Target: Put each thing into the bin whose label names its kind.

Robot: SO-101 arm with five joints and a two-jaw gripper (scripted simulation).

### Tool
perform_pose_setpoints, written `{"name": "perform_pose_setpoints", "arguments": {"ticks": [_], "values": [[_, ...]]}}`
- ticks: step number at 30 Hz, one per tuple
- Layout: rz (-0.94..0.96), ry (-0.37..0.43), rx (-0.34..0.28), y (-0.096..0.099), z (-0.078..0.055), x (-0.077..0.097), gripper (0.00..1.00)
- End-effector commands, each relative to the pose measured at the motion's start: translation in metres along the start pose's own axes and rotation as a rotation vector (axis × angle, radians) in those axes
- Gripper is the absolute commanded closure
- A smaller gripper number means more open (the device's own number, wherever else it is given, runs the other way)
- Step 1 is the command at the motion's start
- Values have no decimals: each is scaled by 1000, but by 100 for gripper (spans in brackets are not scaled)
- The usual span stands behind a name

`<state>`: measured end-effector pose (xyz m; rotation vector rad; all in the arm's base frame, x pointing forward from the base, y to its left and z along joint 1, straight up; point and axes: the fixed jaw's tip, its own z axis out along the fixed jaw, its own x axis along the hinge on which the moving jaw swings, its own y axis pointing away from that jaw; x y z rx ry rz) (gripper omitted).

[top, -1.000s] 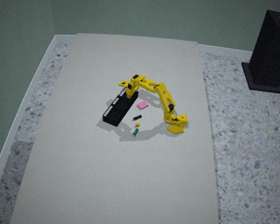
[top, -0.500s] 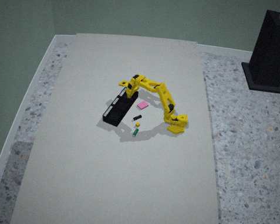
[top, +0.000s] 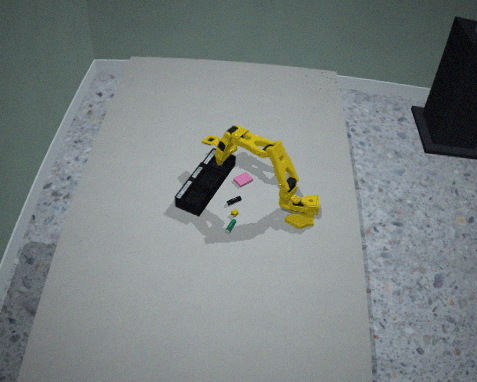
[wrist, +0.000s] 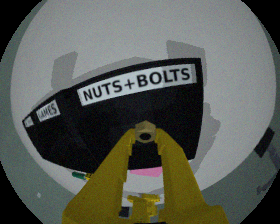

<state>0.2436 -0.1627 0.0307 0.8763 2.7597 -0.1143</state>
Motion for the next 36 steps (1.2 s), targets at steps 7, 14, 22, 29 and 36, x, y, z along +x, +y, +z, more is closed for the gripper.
{"name": "perform_pose_setpoints", "arguments": {"ticks": [7, 14, 22, 29, 36], "values": [[1, -90, 2, -3, -15, -13, 100], [1, -90, 2, -3, -12, -13, 100], [1, -90, 2, -3, -10, -12, 100], [1, -90, 2, -3, -7, -12, 100], [1, -90, 2, -3, -6, -11, 100]]}}
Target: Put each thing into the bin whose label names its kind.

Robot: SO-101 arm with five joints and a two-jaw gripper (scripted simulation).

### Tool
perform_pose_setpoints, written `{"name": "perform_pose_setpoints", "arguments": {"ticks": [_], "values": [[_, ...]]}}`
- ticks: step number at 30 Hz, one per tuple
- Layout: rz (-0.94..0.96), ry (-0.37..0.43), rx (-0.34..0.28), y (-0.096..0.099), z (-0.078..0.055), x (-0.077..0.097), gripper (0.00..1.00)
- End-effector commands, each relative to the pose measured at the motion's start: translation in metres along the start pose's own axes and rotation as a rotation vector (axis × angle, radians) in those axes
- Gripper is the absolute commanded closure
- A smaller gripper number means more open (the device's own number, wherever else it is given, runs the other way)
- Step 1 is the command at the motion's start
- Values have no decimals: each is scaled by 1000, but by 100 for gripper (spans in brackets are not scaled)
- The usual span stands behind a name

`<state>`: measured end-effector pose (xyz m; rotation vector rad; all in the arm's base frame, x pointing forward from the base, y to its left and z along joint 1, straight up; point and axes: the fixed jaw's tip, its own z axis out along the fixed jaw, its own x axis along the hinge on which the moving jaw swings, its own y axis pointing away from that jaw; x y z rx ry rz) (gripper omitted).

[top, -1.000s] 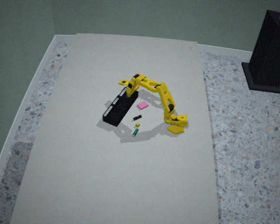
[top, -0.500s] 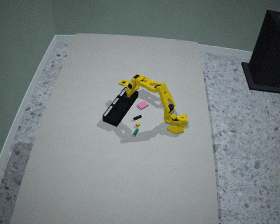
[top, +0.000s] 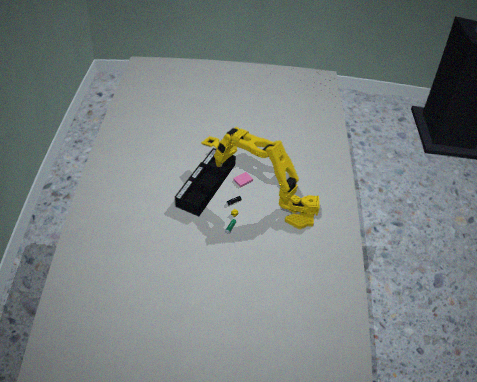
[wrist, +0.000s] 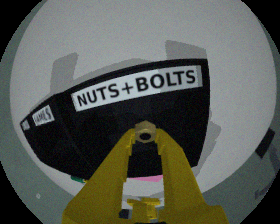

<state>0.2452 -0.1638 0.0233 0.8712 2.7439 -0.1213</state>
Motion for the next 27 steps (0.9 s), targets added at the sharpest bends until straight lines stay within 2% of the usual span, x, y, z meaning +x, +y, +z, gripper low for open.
{"name": "perform_pose_setpoints", "arguments": {"ticks": [1, 8, 21, 27], "values": [[1, -73, 2, -3, -14, -12, 100], [1, -73, 2, -3, -14, -12, 97], [1, -73, 2, -3, -14, -12, 85], [1, -73, 2, -3, -14, -12, 83]]}}
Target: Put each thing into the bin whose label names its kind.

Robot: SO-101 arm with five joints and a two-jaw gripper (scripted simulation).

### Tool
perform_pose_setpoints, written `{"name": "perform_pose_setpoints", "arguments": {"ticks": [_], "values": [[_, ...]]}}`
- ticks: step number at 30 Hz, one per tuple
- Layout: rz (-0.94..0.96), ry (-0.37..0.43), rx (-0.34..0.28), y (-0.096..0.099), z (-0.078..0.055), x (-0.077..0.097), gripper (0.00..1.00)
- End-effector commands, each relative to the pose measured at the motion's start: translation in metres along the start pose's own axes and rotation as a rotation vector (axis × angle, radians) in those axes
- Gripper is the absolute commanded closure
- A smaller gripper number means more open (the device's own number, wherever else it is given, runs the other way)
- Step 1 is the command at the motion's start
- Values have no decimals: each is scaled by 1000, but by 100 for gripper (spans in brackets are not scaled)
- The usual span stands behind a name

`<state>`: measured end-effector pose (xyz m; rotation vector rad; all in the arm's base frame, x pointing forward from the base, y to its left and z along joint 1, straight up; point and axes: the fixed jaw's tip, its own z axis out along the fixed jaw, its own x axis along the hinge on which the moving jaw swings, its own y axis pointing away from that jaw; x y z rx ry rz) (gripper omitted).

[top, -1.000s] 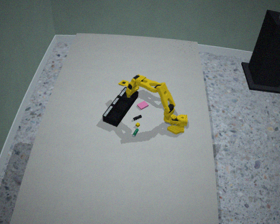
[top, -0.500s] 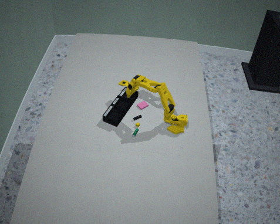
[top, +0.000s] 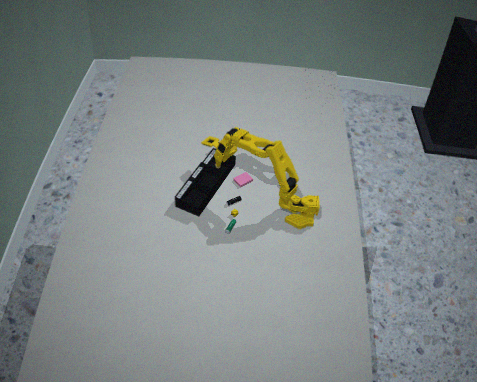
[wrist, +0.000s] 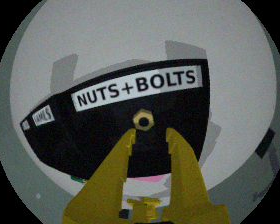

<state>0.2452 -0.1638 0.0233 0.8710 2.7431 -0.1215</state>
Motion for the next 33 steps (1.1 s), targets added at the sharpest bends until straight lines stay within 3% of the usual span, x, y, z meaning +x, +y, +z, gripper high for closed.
{"name": "perform_pose_setpoints", "arguments": {"ticks": [1, 15, 27, 33], "values": [[1, -72, 2, -3, -14, -12, 83], [1, -72, 2, -3, -22, -12, 83], [1, -72, 2, -3, -55, -12, 83], [1, -72, 2, -3, -62, -11, 83]]}}
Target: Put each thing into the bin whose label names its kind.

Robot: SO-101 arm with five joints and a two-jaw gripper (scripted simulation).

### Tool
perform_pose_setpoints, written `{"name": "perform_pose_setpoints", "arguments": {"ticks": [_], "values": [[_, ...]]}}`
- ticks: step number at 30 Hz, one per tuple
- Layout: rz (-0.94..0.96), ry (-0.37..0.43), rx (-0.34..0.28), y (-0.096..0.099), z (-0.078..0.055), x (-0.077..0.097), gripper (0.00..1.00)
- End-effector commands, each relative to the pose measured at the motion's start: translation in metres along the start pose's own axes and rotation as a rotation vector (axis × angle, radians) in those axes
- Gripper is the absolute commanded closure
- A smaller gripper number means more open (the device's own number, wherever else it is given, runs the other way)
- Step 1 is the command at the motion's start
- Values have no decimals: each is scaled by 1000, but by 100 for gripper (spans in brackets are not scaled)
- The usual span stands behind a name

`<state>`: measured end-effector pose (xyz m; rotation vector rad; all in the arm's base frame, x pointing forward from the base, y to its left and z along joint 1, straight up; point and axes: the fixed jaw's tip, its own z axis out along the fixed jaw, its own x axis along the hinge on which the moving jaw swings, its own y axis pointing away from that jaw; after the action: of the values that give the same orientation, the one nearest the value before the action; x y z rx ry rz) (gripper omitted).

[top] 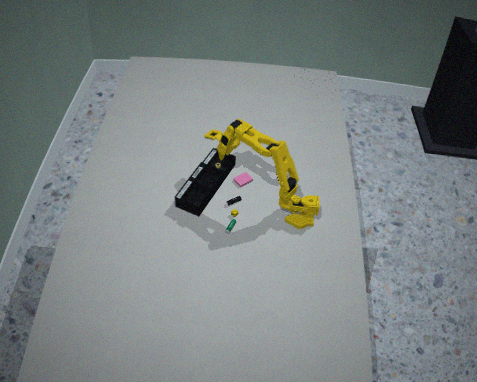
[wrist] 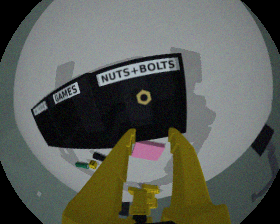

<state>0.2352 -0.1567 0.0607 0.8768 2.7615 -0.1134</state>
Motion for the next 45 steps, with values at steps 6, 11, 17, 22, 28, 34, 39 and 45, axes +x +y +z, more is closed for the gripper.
{"name": "perform_pose_setpoints", "arguments": {"ticks": [6, 11, 17, 22, 28, 34, 39, 45], "values": [[1, -92, 2, -3, -25, -13, 83], [1, -92, 2, -3, -25, -13, 83], [1, -92, 2, -3, -25, -13, 83], [1, -92, 2, -3, -25, -13, 83], [-27, -87, -1, 1, -25, -11, 83], [-113, -72, -12, 13, -26, -5, 82], [-312, -40, -37, 38, -29, 12, 82], [-652, 10, -79, 73, -35, 45, 81]]}}
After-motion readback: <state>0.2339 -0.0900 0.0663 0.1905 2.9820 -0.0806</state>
